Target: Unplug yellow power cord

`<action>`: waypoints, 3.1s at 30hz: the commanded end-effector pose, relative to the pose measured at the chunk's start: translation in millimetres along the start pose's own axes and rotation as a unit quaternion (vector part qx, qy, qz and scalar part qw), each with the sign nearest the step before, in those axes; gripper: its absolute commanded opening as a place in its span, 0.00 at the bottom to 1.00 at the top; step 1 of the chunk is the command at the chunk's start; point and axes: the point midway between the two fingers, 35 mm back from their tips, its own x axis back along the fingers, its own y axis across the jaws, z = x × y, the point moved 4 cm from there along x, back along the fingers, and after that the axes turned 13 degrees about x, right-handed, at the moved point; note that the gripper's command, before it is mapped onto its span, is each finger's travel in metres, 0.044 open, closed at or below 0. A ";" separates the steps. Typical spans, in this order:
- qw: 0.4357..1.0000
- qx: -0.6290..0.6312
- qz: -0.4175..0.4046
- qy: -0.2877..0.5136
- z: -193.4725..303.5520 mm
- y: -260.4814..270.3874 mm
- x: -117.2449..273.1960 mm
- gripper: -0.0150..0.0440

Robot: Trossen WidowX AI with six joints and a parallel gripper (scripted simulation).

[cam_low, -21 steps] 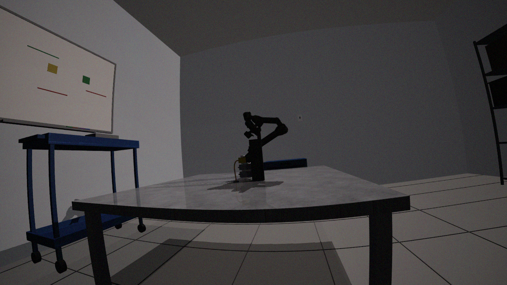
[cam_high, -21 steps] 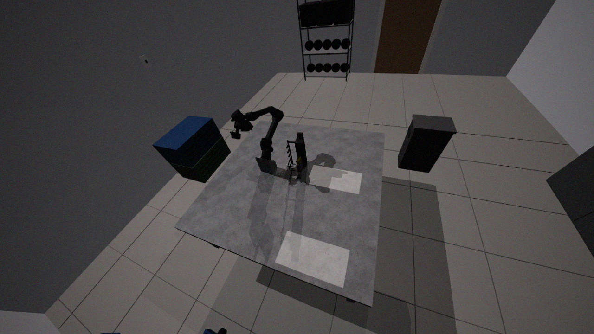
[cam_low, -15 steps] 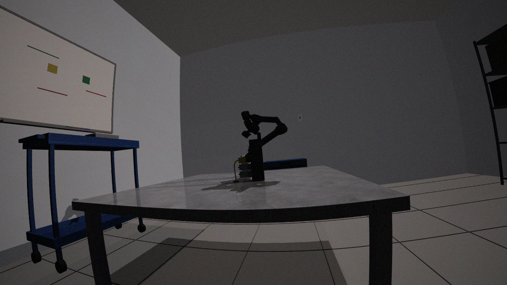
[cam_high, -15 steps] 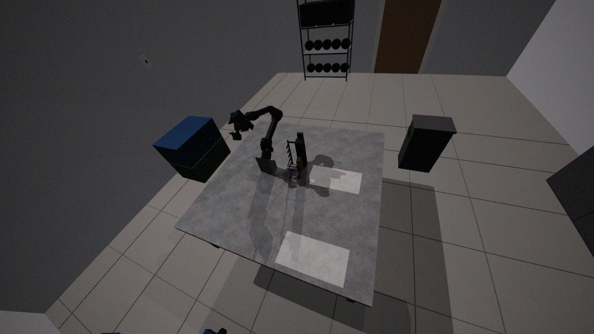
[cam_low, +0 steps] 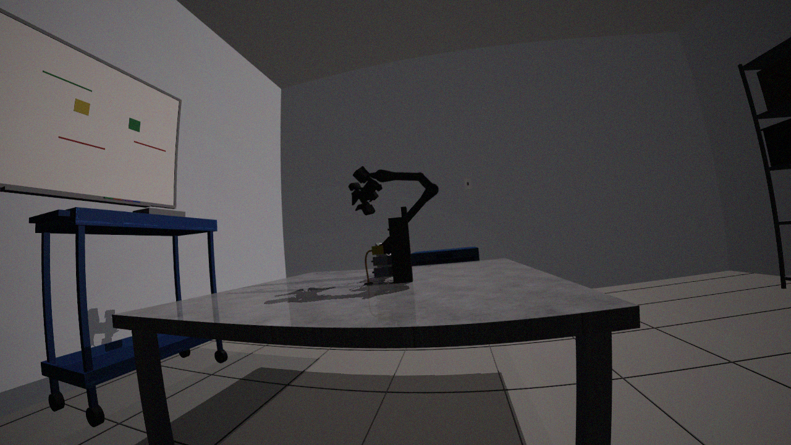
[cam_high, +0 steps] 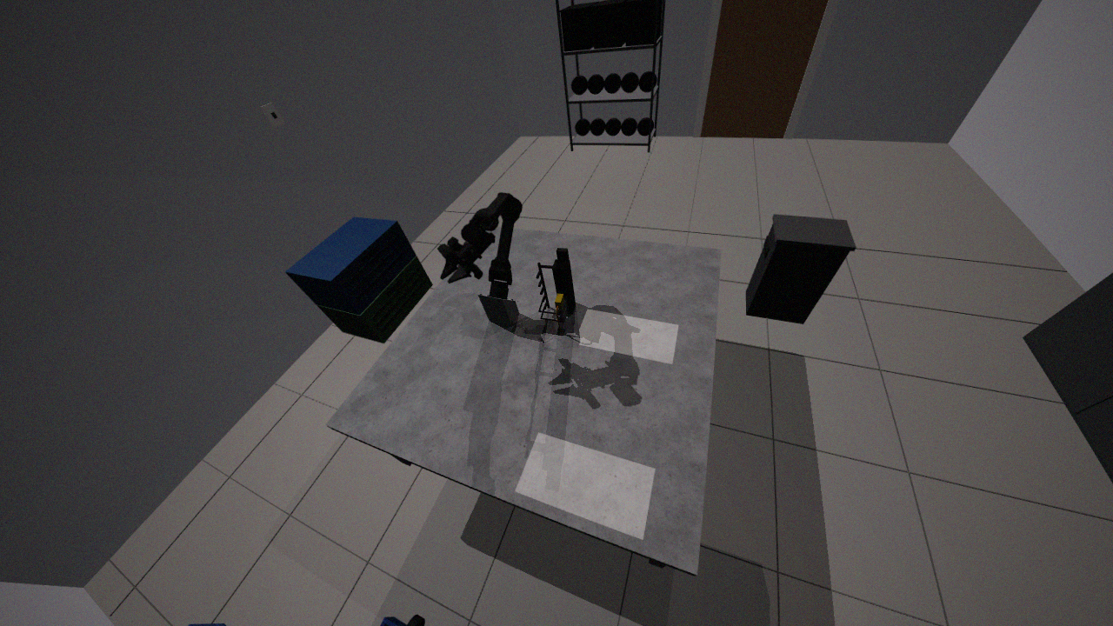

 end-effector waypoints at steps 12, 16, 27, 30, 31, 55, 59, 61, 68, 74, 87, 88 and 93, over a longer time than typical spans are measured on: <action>0.708 0.599 0.027 0.373 197.1 -77.6 89.3 0.53; 0.571 0.685 0.031 0.451 229.0 -117.1 117.8 0.53; 0.412 0.738 0.033 0.534 254.8 -164.1 150.5 0.53; 0.412 0.738 0.033 0.534 254.8 -164.1 150.5 0.53; 0.412 0.738 0.033 0.534 254.3 -163.4 148.7 0.53; 0.412 0.738 0.034 0.534 238.6 -183.1 172.0 0.53; 0.412 0.738 0.034 0.534 235.5 -186.8 175.8 0.53; 0.412 0.738 0.034 0.534 235.0 -187.4 176.4 0.53; 0.412 0.737 0.034 0.534 236.4 -190.1 175.0 0.53; 0.412 0.737 0.034 0.534 239.6 -197.0 171.5 0.53; 0.411 0.739 0.035 0.532 238.6 -195.4 171.9 0.27; 0.411 0.739 0.035 0.532 238.6 -195.4 171.9 0.26; 0.411 0.739 0.035 0.532 240.8 -193.0 169.8 0.25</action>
